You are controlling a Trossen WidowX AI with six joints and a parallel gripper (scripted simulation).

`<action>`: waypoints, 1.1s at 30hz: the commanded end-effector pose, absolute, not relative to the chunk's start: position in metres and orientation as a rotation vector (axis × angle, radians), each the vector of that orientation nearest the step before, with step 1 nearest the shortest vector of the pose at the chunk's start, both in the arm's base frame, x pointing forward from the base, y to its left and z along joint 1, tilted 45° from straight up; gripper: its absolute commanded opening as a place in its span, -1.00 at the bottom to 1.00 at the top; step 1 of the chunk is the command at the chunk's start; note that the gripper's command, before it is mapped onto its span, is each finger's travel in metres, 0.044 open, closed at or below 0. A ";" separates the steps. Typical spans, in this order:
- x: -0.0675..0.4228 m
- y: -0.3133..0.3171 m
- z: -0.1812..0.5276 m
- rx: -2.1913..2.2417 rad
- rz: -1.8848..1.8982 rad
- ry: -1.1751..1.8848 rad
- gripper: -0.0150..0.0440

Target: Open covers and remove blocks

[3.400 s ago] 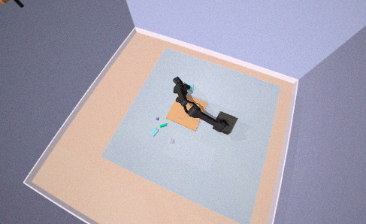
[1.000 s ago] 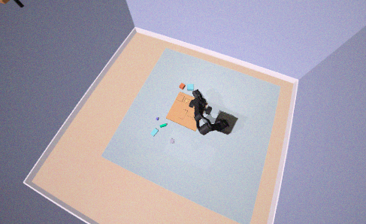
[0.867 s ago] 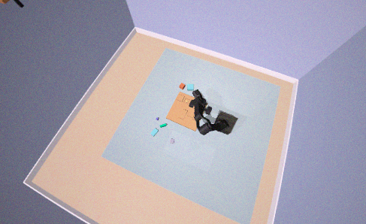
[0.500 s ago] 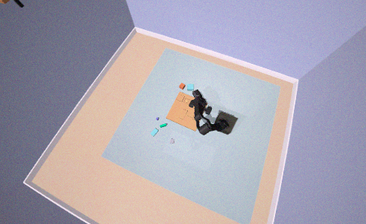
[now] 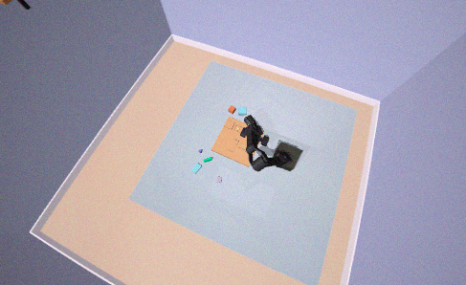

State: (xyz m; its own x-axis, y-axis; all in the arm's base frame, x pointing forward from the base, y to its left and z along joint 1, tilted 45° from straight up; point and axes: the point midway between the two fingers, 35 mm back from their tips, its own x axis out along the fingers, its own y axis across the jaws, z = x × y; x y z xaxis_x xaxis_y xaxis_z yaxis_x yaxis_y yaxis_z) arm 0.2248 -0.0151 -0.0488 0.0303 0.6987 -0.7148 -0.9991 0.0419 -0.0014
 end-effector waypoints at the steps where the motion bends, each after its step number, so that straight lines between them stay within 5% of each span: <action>1: 0.223 -0.011 -0.052 -0.595 1.442 0.632 -0.49; 33: 0.223 0.012 -0.074 -0.593 1.442 0.630 -0.49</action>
